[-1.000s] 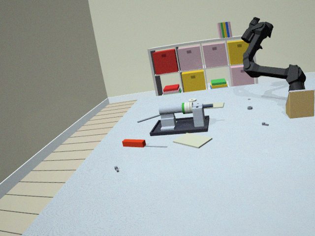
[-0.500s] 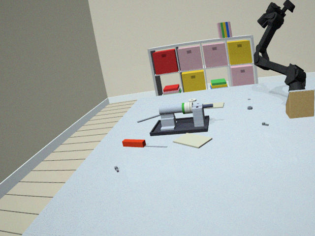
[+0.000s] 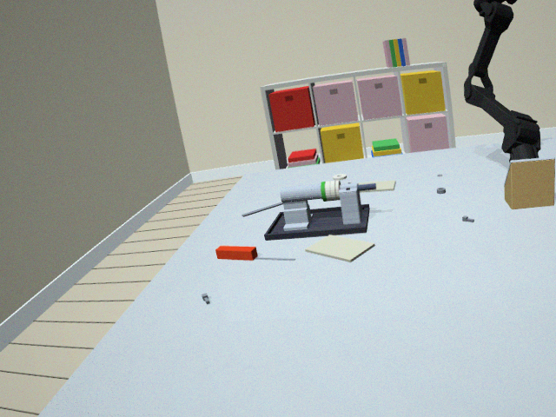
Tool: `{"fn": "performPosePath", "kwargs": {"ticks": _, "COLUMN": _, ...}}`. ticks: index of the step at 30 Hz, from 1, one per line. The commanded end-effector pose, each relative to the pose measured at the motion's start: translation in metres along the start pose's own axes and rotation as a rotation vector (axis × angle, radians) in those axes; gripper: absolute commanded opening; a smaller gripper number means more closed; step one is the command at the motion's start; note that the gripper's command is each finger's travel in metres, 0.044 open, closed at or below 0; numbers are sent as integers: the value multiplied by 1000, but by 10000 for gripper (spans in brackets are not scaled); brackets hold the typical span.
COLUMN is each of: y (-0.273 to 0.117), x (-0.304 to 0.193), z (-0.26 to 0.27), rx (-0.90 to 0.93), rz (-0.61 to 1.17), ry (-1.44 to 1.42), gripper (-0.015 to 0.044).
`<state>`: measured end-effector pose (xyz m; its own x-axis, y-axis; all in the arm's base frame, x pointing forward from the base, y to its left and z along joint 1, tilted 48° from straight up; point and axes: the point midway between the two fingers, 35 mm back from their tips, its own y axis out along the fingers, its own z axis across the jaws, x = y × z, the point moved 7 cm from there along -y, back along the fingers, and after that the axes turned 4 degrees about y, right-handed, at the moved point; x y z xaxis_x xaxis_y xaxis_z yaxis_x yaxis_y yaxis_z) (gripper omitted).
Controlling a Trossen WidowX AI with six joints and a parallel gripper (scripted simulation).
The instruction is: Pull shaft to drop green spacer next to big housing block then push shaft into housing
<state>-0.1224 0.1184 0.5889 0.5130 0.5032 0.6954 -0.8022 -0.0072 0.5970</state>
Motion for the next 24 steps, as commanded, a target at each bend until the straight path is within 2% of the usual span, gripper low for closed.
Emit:
{"fn": "performPosePath", "kwargs": {"ticks": 1, "y": -4, "x": 15, "z": -38, "rx": -144, "rz": -84, "ry": 19, "gripper": 440}}
{"fn": "performPosePath", "kwargs": {"ticks": 12, "y": -58, "x": 62, "z": -152, "rx": -619, "rz": -337, "ry": 51, "gripper": 440}}
{"fn": "performPosePath", "kwargs": {"ticks": 24, "y": -176, "x": 103, "z": -236, "rx": -1145, "rz": -606, "ry": 76, "gripper": 440}}
